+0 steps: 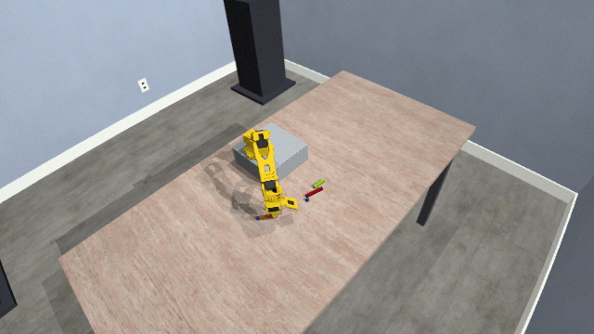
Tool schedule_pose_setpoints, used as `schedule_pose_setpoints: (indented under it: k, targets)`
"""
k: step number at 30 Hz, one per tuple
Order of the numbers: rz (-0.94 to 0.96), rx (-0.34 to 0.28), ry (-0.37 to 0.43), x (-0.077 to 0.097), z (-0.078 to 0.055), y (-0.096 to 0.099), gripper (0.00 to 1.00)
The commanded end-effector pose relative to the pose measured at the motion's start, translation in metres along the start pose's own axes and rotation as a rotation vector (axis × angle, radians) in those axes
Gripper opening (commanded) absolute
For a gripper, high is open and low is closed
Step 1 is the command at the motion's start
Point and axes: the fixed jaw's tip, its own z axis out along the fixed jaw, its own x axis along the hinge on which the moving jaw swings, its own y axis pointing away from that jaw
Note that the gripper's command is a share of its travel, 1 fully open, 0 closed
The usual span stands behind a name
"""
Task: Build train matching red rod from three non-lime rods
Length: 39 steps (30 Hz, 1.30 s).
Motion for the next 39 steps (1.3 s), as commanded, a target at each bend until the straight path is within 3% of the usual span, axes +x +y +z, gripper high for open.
schedule_pose_setpoints:
  k: [1, 21, 39]
  targets:
    - [0.003, -0.014, -0.001, 0.0026, 0.0028, 0.004, 0.0]
    - [0.007, -0.015, -0.001, 0.0034, 0.0023, 0.0048, 0.0]
    - [0.007, -0.015, -0.001, 0.0034, 0.0023, 0.0048, 0.06]
